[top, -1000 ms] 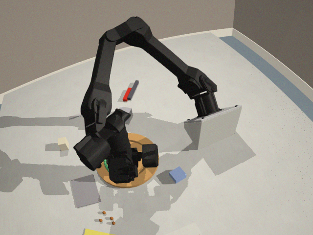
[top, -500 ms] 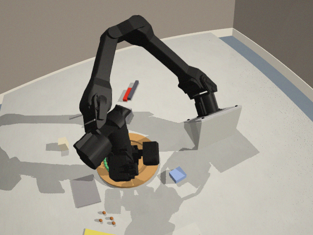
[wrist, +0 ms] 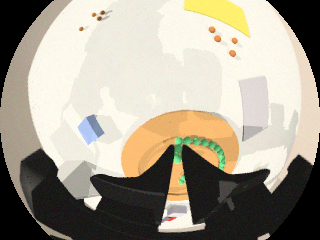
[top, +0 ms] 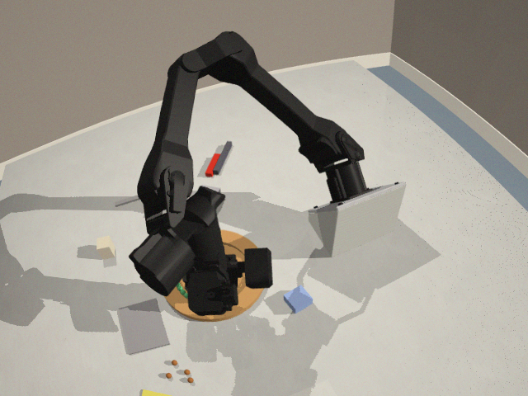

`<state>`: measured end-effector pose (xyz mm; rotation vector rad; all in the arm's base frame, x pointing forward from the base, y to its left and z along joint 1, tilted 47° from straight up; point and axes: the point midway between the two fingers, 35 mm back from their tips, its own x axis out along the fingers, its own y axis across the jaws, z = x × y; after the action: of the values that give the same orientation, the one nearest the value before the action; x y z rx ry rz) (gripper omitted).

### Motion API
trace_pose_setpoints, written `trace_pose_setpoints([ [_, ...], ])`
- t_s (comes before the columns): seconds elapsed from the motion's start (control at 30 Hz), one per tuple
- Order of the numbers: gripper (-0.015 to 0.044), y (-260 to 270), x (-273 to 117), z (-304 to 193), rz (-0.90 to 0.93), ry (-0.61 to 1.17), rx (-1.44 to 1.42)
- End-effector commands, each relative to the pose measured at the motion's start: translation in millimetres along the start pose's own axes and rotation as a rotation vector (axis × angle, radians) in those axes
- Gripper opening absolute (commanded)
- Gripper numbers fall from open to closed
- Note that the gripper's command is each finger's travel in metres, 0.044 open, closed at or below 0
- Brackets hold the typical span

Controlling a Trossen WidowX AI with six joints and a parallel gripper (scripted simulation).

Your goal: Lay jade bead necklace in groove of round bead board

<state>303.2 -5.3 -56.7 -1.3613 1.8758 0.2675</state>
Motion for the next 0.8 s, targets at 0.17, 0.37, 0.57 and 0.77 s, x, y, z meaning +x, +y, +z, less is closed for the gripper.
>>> trace_pose_setpoints([
  [0.17, 0.0000, 1.6, 13.8, -0.4, 0.005, 0.005, -0.006],
  [0.37, 0.0000, 1.6, 13.8, -0.4, 0.005, 0.005, -0.006],
  [0.57, 0.0000, 1.6, 13.8, -0.4, 0.005, 0.005, -0.006],
  [0.77, 0.0000, 1.6, 13.8, -0.4, 0.005, 0.005, -0.006],
])
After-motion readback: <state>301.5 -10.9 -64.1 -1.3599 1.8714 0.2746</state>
